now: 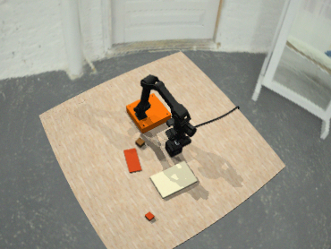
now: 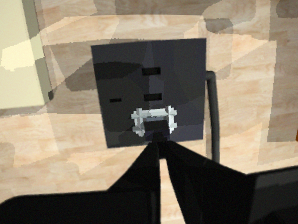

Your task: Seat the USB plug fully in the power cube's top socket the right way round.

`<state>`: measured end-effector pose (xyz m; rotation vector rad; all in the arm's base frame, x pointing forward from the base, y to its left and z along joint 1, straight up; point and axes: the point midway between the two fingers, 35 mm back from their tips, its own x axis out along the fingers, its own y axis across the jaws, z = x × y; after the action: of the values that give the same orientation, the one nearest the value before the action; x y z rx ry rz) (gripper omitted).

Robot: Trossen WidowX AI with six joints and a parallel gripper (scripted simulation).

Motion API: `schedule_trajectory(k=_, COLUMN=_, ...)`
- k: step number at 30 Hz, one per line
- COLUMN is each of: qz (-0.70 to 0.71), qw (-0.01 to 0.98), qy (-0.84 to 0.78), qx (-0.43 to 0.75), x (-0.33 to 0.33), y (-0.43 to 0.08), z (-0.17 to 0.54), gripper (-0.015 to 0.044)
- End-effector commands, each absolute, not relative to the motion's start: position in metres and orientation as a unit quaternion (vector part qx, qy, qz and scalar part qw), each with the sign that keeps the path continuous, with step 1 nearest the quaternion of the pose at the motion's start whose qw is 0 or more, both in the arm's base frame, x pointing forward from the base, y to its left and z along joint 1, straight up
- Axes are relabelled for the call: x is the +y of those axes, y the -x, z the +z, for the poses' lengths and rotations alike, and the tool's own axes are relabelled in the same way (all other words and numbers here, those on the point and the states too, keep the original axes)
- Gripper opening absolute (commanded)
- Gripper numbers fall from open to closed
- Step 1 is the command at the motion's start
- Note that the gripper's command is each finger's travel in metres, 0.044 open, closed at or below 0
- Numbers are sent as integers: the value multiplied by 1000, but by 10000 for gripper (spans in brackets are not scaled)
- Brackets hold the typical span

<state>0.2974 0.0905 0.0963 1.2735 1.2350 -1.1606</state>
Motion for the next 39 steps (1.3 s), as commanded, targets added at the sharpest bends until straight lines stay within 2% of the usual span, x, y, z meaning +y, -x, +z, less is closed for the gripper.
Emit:
schedule_trajectory(k=1, qz=-478, qw=488, qy=-525, qx=508, x=91, y=-298, z=95, gripper=0)
schedule_trajectory(k=39, qz=-478, qw=488, qy=-525, qx=508, x=91, y=-298, z=91, gripper=0)
